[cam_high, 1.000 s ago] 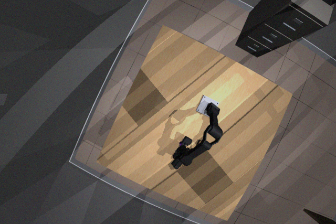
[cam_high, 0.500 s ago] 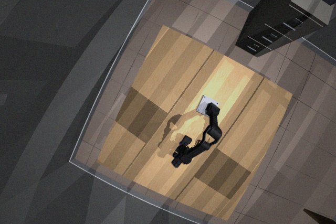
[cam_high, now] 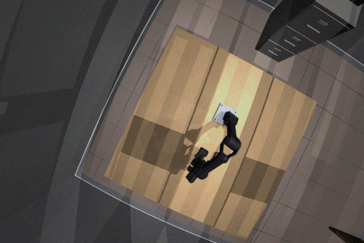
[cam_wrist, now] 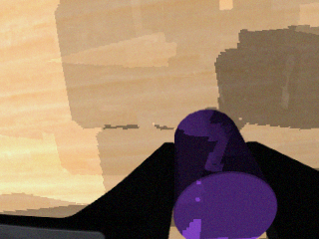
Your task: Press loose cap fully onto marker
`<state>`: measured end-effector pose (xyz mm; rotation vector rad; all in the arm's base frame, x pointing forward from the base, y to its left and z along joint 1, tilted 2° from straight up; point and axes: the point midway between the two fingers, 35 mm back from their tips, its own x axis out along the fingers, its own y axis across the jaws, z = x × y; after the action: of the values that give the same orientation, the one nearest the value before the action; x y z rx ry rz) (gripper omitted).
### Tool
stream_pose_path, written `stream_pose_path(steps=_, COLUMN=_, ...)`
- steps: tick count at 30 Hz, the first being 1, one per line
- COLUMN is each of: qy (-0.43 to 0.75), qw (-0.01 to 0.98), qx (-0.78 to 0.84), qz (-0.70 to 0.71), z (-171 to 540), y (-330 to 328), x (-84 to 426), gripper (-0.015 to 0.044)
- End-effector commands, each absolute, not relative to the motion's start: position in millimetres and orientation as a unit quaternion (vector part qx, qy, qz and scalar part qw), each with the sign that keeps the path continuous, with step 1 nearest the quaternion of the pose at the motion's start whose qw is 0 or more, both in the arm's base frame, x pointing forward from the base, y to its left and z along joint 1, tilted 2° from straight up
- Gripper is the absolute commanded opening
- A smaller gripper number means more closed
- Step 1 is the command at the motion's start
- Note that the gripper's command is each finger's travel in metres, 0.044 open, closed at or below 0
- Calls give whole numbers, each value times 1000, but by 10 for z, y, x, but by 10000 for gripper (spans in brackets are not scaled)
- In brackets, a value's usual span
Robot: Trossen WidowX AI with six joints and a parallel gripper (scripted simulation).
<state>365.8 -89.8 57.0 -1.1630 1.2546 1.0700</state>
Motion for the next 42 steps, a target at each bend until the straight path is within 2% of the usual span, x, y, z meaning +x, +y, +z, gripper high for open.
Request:
stream_pose_path(steps=1, qy=526, qw=535, qx=-489, qz=446, z=682, y=-899, x=3669, gripper=0)
stream_pose_path(steps=17, qy=525, qw=534, qx=-490, qz=447, z=1057, y=-859, x=3633, gripper=0)
stream_pose_path(steps=42, qy=523, qw=536, qx=-487, qz=450, z=1369, y=125, x=3390, gripper=0)
